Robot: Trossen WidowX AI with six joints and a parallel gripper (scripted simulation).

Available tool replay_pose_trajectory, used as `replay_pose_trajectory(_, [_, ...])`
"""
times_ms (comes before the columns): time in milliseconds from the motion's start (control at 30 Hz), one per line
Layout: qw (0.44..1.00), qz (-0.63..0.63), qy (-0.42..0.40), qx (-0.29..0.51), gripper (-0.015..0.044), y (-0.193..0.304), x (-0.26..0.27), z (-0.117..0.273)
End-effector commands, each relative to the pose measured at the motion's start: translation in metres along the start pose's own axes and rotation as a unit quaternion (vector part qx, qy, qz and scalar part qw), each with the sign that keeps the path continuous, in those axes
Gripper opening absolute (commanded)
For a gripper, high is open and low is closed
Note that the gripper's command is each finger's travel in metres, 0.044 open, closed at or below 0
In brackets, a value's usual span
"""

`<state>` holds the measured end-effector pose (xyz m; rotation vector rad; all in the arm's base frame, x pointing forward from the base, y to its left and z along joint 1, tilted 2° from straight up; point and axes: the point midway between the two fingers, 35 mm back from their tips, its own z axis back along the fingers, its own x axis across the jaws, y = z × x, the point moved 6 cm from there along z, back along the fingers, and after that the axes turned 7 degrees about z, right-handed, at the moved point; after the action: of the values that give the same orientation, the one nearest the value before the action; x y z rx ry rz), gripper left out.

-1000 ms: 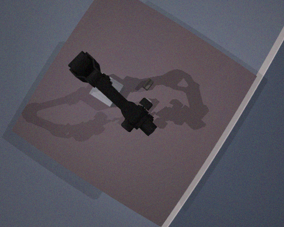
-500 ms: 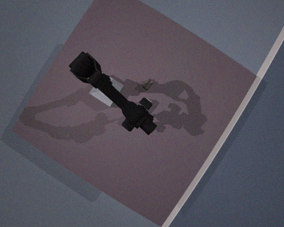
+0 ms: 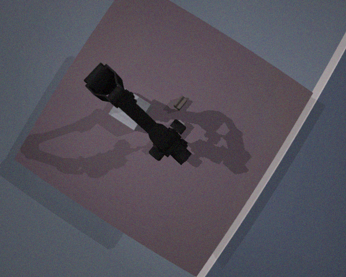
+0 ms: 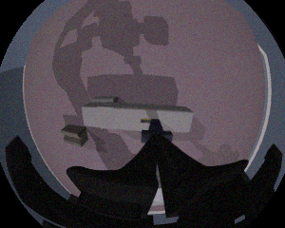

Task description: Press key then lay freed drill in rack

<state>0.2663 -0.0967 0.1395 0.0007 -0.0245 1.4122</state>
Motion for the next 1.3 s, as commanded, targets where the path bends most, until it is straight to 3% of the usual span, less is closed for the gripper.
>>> replay_pose_trajectory(0, [1.000, 0.001, -0.001, 0.008, 0.0000, 0.000, 0.000, -0.007])
replay_pose_trajectory(1267, [1.000, 0.001, -0.001, 0.008, 0.0000, 0.007, 0.000, -0.019])
